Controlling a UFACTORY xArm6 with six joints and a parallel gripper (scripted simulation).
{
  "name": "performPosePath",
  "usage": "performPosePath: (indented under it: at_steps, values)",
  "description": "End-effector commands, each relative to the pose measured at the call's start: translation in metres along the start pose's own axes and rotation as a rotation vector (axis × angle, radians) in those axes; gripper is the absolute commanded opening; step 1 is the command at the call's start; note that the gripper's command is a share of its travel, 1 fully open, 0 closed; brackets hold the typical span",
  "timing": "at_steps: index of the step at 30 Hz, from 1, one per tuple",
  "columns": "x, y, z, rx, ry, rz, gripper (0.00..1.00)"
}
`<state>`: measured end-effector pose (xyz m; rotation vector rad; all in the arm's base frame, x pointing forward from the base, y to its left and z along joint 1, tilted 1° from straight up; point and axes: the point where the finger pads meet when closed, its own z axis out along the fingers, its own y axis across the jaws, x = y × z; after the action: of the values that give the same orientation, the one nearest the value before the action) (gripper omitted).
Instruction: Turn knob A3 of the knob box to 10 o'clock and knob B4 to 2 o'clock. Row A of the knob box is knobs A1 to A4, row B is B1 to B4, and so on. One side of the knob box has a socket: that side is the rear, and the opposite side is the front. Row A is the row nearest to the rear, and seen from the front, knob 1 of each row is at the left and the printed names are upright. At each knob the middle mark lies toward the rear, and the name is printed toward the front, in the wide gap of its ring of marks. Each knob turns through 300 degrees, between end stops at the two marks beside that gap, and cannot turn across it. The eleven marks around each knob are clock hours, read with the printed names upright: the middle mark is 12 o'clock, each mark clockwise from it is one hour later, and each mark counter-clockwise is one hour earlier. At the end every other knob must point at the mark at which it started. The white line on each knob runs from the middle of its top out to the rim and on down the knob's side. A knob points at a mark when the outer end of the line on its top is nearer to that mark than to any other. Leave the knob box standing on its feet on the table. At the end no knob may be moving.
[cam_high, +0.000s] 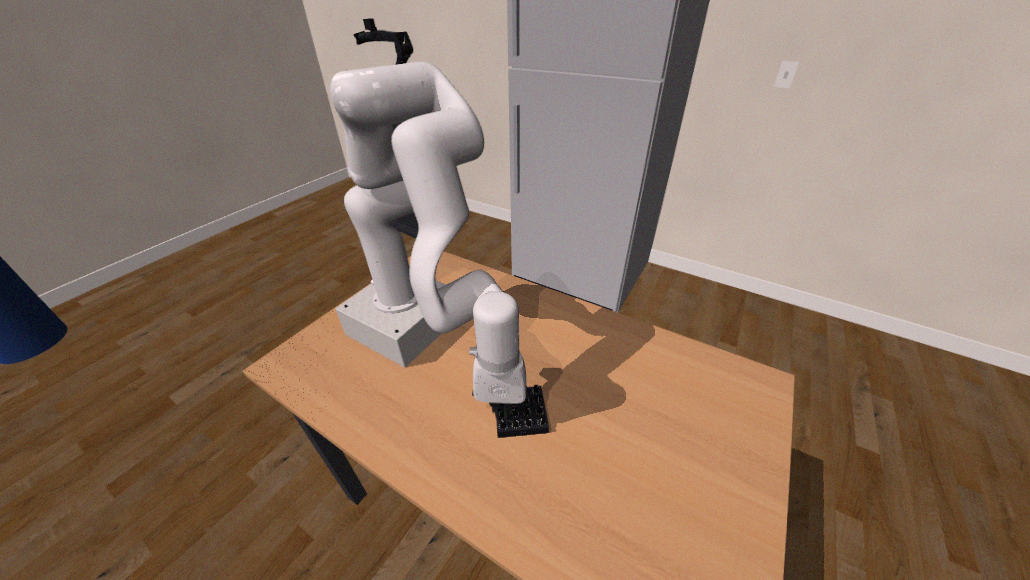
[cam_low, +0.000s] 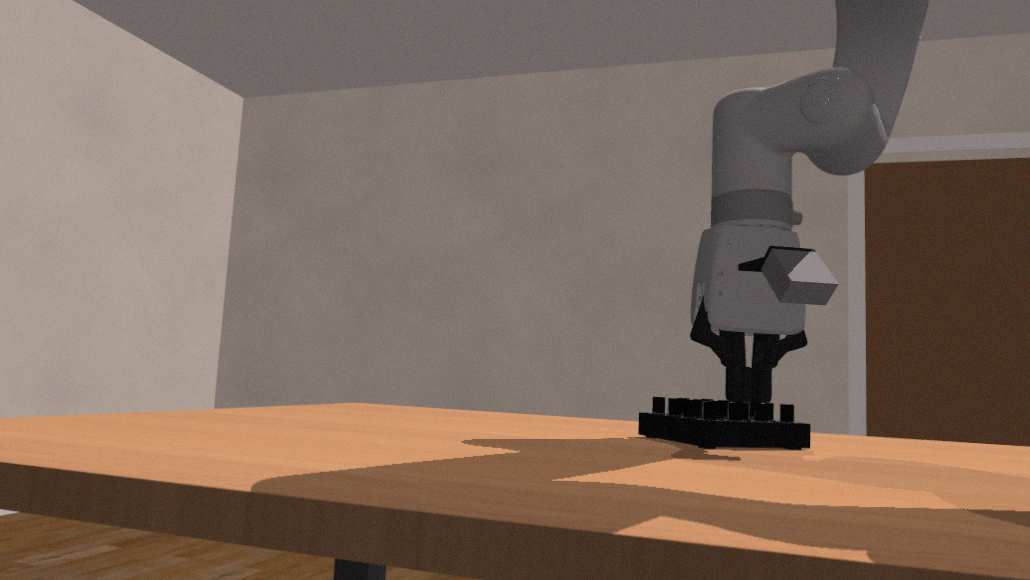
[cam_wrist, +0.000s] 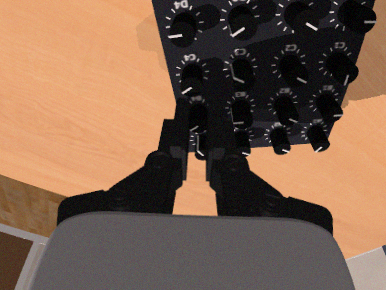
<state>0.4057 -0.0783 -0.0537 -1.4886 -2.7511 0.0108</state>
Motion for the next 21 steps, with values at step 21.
performPosePath:
  at_steps: [21]
  values:
    - [-0.0010,0.0011,-0.0011,0.002,-0.007,0.020,0.19]
